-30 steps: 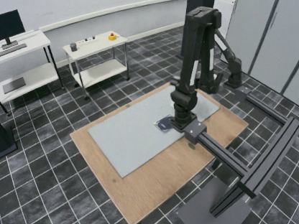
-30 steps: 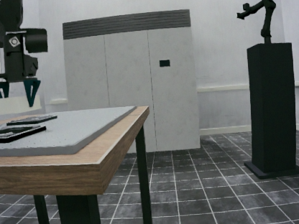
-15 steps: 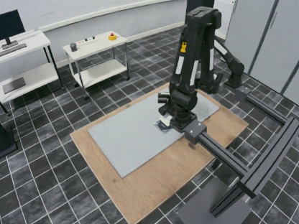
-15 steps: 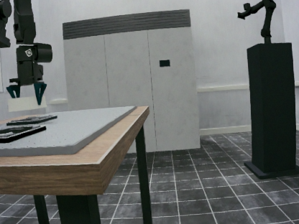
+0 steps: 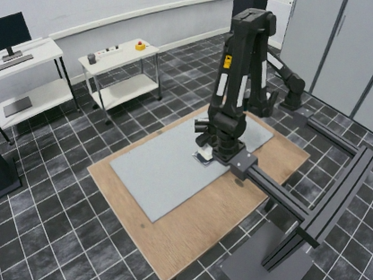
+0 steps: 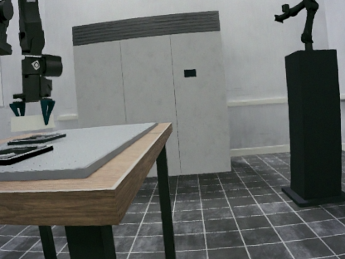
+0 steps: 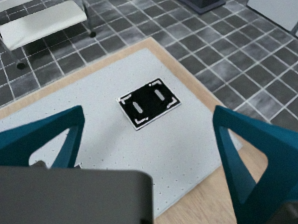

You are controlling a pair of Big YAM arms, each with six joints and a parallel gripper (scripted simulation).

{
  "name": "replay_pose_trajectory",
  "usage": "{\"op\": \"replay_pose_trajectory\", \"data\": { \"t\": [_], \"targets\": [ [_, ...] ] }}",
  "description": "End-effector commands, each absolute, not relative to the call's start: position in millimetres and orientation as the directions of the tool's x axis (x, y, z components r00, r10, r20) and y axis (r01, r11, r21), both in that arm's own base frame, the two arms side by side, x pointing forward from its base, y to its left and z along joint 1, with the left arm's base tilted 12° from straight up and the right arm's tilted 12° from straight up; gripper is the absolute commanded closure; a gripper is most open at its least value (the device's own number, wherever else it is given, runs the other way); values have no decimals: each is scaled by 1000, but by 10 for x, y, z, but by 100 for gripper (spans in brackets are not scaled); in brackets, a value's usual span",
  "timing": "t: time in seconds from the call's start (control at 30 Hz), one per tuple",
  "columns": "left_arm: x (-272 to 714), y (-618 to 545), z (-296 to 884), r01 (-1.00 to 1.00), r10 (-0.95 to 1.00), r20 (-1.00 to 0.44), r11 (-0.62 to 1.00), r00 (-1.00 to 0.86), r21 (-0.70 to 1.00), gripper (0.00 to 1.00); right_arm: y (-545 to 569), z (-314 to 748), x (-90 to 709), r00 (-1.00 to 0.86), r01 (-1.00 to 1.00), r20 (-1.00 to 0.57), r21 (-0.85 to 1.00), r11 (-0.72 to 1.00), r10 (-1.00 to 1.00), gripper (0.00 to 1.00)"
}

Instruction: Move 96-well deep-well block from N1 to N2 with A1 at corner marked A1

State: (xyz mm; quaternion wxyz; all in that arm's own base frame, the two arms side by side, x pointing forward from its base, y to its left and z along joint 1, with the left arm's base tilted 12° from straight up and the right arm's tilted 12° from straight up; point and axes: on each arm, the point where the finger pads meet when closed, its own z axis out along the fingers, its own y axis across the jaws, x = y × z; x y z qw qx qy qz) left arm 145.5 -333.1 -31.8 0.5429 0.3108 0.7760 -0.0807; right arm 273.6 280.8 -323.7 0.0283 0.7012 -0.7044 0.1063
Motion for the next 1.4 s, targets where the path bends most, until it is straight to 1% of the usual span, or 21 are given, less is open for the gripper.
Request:
{"op": "replay_pose_trajectory", "data": {
  "t": [0.0,0.7,0.73,0.87,1.03,1.17,1.37],
  "targets": [
    [1455,-3367,-290,572,383,-899,795,-213,204,0,2924,-3306,2808,-24,-992,161,-128,3,-987,19],
    [1455,-3367,-290,572,383,-899,795,-213,204,0,3155,-3127,3003,-40,-989,137,-148,20,-990,19],
    [1455,-3367,-290,572,383,-899,795,-213,204,0,3081,-3214,2942,-25,-992,161,-128,4,-987,19],
    [1455,-3367,-290,572,383,-899,795,-213,204,0,3013,-3231,2850,-17,-993,169,-118,-3,-985,19],
    [1455,-3367,-290,572,383,-899,795,-213,204,0,3077,-3269,2917,-24,-991,143,-136,4,-989,19],
    [1455,-3367,-290,572,383,-899,795,-213,204,0,2913,-3416,2860,-33,-993,159,-121,14,-987,19],
    [1455,-3367,-290,572,383,-899,795,-213,204,0,3062,-3400,2953,-16,-990,135,-143,-4,-991,19]
  ]
}}
